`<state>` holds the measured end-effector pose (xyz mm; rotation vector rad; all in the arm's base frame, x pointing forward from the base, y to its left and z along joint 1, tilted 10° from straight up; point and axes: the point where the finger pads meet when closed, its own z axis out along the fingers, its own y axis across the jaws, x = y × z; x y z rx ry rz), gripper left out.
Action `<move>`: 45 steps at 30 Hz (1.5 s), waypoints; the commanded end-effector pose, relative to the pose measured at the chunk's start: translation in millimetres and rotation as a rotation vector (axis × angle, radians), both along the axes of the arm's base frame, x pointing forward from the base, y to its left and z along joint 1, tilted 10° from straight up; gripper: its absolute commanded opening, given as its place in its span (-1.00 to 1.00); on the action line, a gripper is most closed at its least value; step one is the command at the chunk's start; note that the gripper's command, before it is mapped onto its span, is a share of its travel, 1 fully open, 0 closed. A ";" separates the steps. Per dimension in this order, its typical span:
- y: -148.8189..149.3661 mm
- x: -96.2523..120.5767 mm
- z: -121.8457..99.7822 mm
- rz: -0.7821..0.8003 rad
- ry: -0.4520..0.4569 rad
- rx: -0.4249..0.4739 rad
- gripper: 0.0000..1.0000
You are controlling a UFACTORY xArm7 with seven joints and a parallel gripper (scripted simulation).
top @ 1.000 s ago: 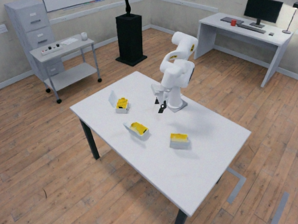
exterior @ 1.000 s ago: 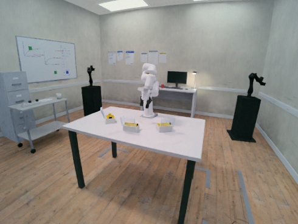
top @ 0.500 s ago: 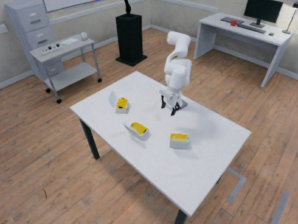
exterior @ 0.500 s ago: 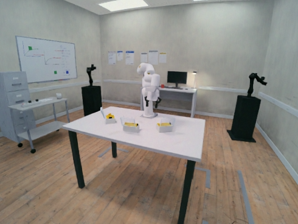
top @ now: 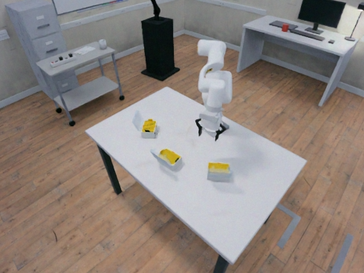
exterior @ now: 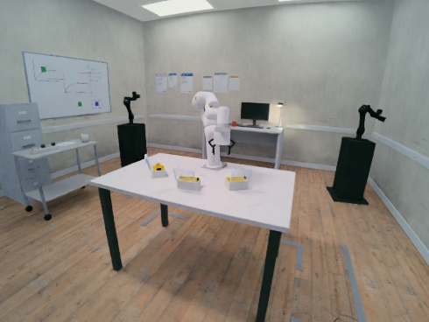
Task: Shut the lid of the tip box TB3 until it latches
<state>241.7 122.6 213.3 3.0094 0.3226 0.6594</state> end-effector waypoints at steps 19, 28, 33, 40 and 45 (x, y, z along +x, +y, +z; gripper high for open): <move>0.3 1.0 2.2 0.621 0.031 -0.101 1.00; 0.1 1.0 2.1 0.916 0.046 -0.153 1.00; -0.1 1.9 -2.8 0.920 0.046 -0.154 1.00; -1.5 7.1 -32.4 0.920 0.046 -0.154 1.00; -2.7 11.5 -57.1 0.920 0.046 -0.154 1.00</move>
